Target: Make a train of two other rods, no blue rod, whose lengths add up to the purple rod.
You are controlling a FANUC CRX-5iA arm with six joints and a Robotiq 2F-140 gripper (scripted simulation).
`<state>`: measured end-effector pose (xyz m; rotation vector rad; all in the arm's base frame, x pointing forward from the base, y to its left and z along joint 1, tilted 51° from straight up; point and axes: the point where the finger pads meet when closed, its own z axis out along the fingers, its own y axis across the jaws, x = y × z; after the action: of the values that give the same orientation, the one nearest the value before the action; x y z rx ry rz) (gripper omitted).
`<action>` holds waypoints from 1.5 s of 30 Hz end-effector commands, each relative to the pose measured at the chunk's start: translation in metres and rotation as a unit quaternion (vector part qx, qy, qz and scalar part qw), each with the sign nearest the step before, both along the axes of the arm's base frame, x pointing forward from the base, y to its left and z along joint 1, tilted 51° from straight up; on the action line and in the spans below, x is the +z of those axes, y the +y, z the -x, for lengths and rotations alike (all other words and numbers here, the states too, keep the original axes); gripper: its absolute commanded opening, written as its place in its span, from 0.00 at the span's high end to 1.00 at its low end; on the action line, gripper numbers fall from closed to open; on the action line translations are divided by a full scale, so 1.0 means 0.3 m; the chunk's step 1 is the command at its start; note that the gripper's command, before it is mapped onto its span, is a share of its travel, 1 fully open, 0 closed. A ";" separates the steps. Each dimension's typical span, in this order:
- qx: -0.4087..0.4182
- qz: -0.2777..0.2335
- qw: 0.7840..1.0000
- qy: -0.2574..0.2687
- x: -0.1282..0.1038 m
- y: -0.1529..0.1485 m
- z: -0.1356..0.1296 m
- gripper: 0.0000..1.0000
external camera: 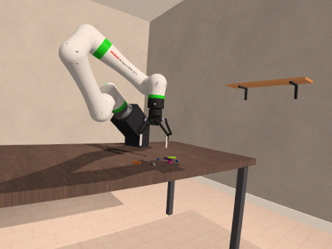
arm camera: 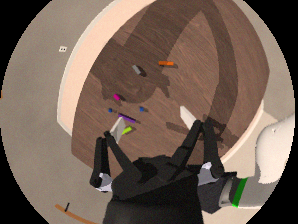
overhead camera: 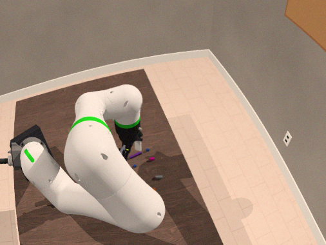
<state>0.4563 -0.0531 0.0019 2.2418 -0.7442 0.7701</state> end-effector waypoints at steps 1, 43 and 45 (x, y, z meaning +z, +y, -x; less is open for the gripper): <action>0.050 0.026 0.996 0.062 0.011 0.062 -0.102 0.00; 0.166 0.084 0.963 0.196 0.027 0.195 -0.320 0.85; 0.166 0.084 0.963 0.196 0.027 0.195 -0.320 0.85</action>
<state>0.5522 0.0050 0.0098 2.2873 -0.1104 0.4884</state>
